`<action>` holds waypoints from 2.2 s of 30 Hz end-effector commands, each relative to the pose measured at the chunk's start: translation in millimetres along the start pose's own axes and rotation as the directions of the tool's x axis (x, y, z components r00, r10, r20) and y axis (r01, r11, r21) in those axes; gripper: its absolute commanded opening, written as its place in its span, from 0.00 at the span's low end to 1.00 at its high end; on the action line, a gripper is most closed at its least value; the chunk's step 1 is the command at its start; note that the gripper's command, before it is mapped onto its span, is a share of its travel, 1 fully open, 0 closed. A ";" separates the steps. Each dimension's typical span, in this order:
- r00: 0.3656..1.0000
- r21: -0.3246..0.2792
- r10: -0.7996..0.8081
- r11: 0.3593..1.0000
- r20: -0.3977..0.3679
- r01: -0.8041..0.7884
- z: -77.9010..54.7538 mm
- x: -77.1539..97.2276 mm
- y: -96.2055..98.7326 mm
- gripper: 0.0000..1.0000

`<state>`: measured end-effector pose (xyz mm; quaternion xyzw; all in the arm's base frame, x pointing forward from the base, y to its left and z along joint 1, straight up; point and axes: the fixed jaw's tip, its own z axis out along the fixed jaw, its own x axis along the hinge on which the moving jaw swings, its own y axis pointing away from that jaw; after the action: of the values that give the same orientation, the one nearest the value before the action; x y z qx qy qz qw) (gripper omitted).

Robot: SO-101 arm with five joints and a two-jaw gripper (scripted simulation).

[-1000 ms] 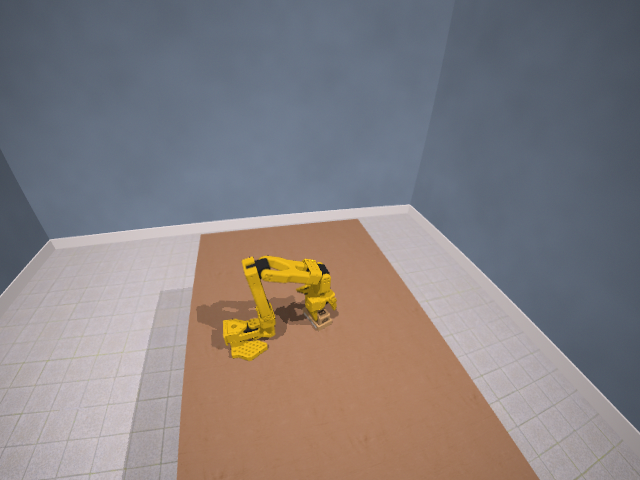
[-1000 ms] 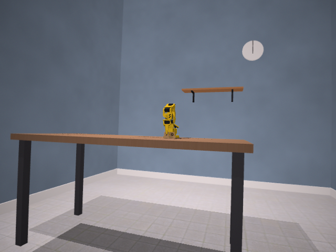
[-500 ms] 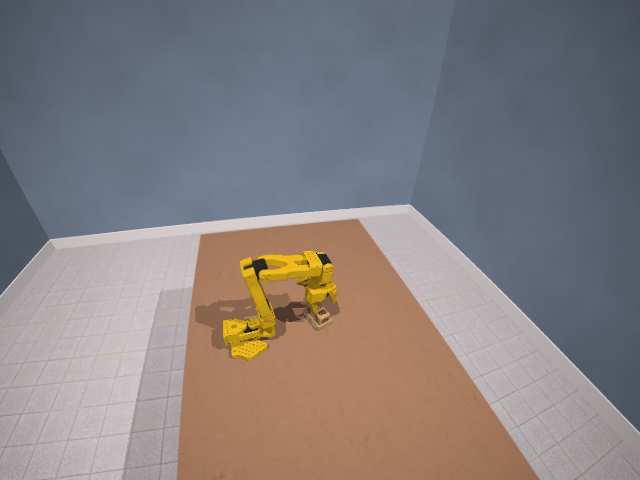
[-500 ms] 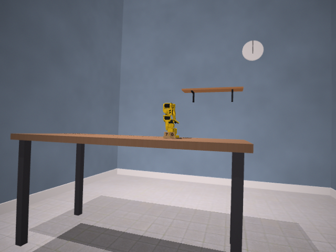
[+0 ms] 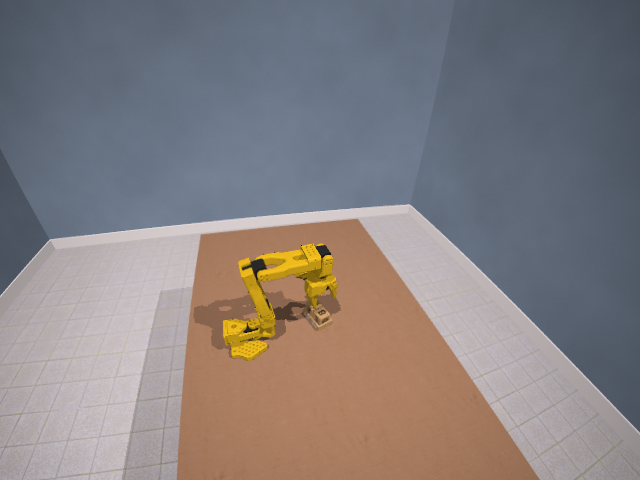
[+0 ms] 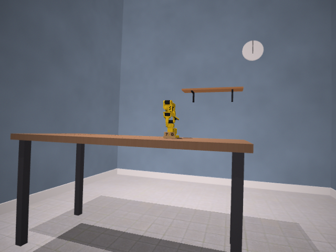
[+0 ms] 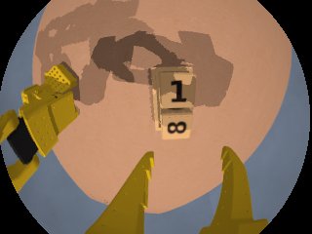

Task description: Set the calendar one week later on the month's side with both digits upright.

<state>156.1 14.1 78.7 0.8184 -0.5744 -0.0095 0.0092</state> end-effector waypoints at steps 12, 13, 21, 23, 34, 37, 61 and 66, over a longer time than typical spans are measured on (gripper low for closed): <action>1.000 0.057 -0.001 0.998 -0.013 0.001 -9.2 2.3 -4.8 0.36; 1.000 0.057 -0.001 0.998 -0.013 0.001 -9.2 2.3 -4.8 0.36; 1.000 0.060 0.013 0.998 -0.013 -0.012 -9.6 2.3 -4.6 0.36; 1.000 0.063 0.027 0.998 -0.013 -0.026 -10.0 2.3 -4.3 0.36; 0.984 0.092 0.177 0.980 -0.006 -0.175 -14.1 2.5 -2.0 0.36; 0.966 0.109 0.259 0.960 0.001 -0.258 -16.3 2.6 -0.6 0.36; 0.358 0.181 0.907 0.322 0.222 -0.929 -37.4 3.7 12.9 0.36; 0.233 0.165 0.936 0.195 0.263 -0.967 -39.9 4.1 14.7 0.36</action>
<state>145.8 6.7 113.9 0.3244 -0.9379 0.0399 -0.1160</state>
